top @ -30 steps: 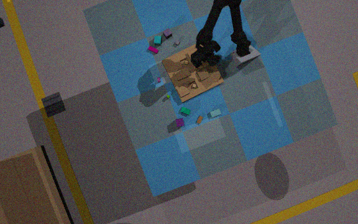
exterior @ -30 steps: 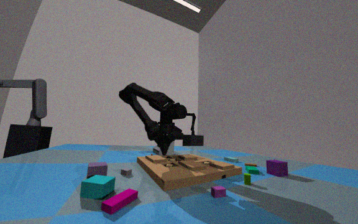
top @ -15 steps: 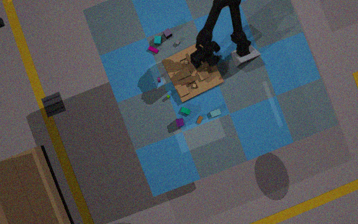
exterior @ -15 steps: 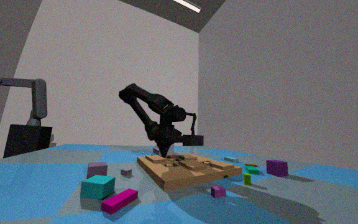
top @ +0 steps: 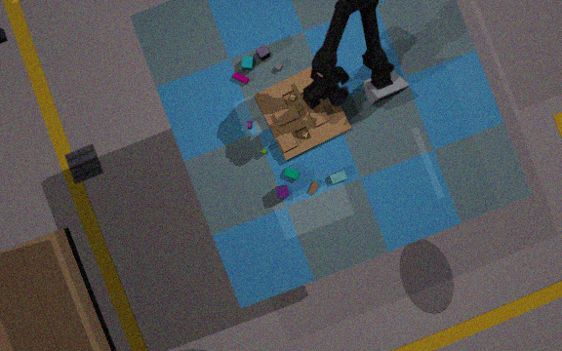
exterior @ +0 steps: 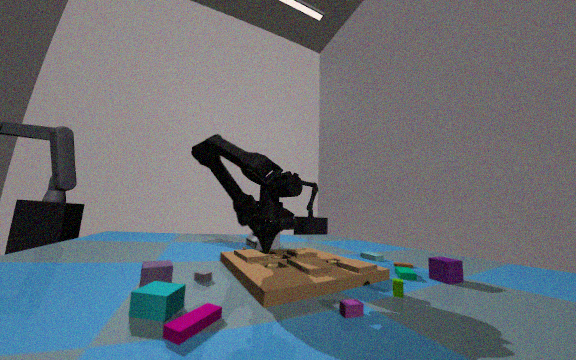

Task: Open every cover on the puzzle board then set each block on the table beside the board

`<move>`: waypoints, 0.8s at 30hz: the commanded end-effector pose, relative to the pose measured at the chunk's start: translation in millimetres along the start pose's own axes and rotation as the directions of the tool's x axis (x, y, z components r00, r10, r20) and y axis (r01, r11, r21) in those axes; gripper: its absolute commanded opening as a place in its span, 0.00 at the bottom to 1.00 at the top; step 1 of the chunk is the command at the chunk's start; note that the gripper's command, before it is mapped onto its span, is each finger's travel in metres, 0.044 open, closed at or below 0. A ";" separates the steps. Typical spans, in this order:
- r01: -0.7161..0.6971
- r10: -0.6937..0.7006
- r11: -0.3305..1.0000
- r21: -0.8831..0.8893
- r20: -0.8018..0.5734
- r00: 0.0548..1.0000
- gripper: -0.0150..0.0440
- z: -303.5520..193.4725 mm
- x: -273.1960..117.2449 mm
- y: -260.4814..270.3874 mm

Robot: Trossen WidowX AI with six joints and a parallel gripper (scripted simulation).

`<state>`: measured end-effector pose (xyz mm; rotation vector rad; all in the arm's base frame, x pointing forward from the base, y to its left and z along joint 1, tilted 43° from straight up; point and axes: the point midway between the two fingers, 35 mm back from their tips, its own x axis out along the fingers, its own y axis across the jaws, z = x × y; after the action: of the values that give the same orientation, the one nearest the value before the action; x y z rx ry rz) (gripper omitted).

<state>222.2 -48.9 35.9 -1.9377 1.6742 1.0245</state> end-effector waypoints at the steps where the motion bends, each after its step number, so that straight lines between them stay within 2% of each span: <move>1: -0.008 0.008 1.000 0.019 0.003 1.000 0.25 5.4 2.3 3.7; 3: -0.008 0.008 0.994 0.105 0.003 1.000 0.25 5.6 2.3 3.8; 6: -0.008 0.008 0.942 0.337 0.003 1.000 0.25 6.1 2.3 3.9; 9: -0.008 0.008 0.967 0.256 0.003 1.000 0.25 7.2 2.4 4.1; 12: -0.008 0.008 0.995 0.100 0.003 1.000 0.25 9.3 2.6 4.7; 16: -0.008 0.008 0.969 0.247 0.003 1.000 0.25 9.3 2.6 4.7; 20: -0.008 0.008 0.825 0.564 0.003 1.000 0.25 9.3 2.6 4.7; 24: -0.007 0.008 0.548 0.836 0.003 1.000 0.25 9.4 2.6 4.5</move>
<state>217.6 -44.8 31.1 -1.4764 1.7197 0.3576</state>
